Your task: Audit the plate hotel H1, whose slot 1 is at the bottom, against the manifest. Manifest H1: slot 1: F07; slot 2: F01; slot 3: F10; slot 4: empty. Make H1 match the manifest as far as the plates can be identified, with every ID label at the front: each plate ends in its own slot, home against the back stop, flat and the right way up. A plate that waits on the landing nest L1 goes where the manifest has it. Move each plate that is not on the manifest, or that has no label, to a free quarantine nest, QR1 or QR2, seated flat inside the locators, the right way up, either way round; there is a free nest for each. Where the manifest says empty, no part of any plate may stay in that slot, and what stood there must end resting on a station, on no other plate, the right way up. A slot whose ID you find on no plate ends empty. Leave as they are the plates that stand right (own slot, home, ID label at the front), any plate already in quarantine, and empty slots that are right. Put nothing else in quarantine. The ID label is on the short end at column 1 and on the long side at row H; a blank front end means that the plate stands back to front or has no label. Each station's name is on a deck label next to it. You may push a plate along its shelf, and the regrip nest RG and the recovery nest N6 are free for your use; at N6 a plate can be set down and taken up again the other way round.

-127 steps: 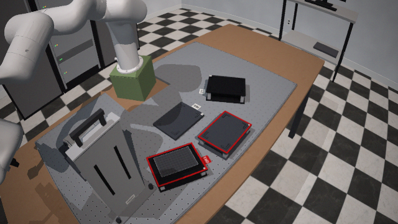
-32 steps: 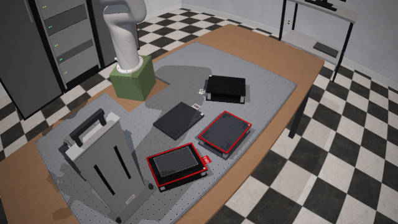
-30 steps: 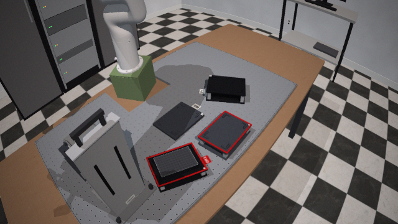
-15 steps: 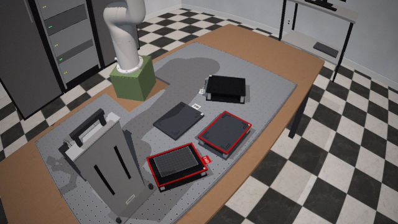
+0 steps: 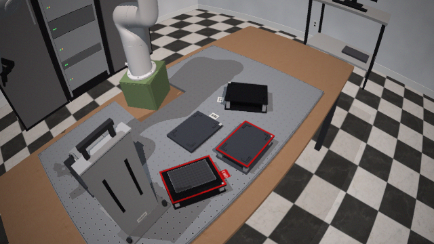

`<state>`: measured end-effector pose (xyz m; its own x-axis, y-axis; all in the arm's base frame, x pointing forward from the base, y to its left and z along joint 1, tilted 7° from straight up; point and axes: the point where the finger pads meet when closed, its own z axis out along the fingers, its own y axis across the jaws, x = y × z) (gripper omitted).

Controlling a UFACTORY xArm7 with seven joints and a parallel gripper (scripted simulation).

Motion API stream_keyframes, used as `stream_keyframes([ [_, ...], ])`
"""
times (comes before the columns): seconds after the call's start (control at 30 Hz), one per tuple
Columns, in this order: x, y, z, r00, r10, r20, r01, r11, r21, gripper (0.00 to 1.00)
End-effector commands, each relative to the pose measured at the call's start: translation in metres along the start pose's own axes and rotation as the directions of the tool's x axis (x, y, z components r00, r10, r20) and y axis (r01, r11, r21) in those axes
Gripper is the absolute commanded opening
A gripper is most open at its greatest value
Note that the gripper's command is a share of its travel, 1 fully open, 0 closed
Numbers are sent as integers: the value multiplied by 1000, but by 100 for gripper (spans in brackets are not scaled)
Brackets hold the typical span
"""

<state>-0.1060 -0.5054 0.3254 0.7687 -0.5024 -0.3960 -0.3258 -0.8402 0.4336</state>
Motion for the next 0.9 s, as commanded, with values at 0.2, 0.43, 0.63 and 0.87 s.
stream_keyframes([
  [0.2,4,-26,21,990,-69,-120,76,996,54,100],
  [0.43,14,-54,39,970,-118,-211,139,986,91,100],
  [0.63,23,-76,51,957,-138,-255,170,980,106,100],
  [0.87,34,-97,60,917,-180,-357,240,962,133,100],
])
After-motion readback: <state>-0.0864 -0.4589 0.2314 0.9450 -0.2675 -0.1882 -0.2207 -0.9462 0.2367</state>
